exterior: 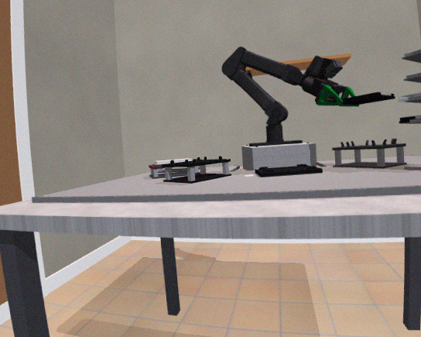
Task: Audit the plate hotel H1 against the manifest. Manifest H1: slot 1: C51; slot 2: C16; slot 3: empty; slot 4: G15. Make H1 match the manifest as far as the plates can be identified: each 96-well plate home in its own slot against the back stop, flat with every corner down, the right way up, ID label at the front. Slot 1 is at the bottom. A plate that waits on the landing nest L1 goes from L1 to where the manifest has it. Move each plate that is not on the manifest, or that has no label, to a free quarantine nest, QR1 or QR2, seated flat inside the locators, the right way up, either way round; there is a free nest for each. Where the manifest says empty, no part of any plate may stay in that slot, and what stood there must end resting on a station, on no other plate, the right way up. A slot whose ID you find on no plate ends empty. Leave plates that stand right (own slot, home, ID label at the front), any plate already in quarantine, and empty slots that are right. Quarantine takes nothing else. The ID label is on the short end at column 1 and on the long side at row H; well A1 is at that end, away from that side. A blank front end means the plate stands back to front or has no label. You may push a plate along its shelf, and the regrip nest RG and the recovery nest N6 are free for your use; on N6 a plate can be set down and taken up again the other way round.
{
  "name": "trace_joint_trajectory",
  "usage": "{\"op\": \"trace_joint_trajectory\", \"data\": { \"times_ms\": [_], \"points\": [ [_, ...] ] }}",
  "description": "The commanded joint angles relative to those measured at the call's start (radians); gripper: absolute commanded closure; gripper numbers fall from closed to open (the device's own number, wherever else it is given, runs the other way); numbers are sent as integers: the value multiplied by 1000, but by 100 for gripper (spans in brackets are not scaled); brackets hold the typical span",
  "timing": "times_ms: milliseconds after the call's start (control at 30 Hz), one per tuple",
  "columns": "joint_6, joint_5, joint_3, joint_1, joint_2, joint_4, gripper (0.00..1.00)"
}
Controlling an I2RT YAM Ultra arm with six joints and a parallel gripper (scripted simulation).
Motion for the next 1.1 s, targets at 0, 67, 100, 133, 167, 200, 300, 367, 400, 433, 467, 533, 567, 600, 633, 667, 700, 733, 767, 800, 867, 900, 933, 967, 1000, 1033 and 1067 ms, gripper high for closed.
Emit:
{"op": "trace_joint_trajectory", "data": {
  "times_ms": [0,67,100,133,167,200,300,367,400,433,467,533,567,600,633,667,700,733,767,800,867,900,933,967,1000,1033,1067],
  "points": [
    [0,9,3,-1,1,34,14],
    [0,9,0,-2,3,40,14],
    [0,9,-2,-2,4,43,14],
    [0,9,-4,-2,5,46,14],
    [0,8,-6,-2,6,48,14],
    [0,8,-8,-2,7,51,14],
    [0,8,-13,-2,10,60,14],
    [0,8,-13,-2,10,60,14],
    [0,8,-15,-2,11,63,14],
    [0,8,-16,-3,12,65,14],
    [0,8,-18,-3,13,68,14],
    [-1,8,-22,-3,15,74,14],
    [-1,8,-24,-3,16,77,14],
    [-1,8,-25,-3,17,80,14],
    [-1,7,-27,-3,19,83,14],
    [-1,7,-29,-3,20,86,14],
    [-1,7,-31,-3,21,89,14],
    [-1,7,-32,-3,22,92,14],
    [-1,7,-34,-4,23,95,14],
    [-1,7,-36,-4,24,98,14],
    [-1,7,-39,-4,27,104,14],
    [-1,7,-39,-4,27,104,14],
    [-1,7,-39,-4,27,104,14],
    [-1,7,-41,-4,28,107,14],
    [-1,7,-43,-4,29,110,14],
    [-1,7,-45,-4,31,113,14],
    [-2,7,-46,-4,32,116,14]
  ]
}}
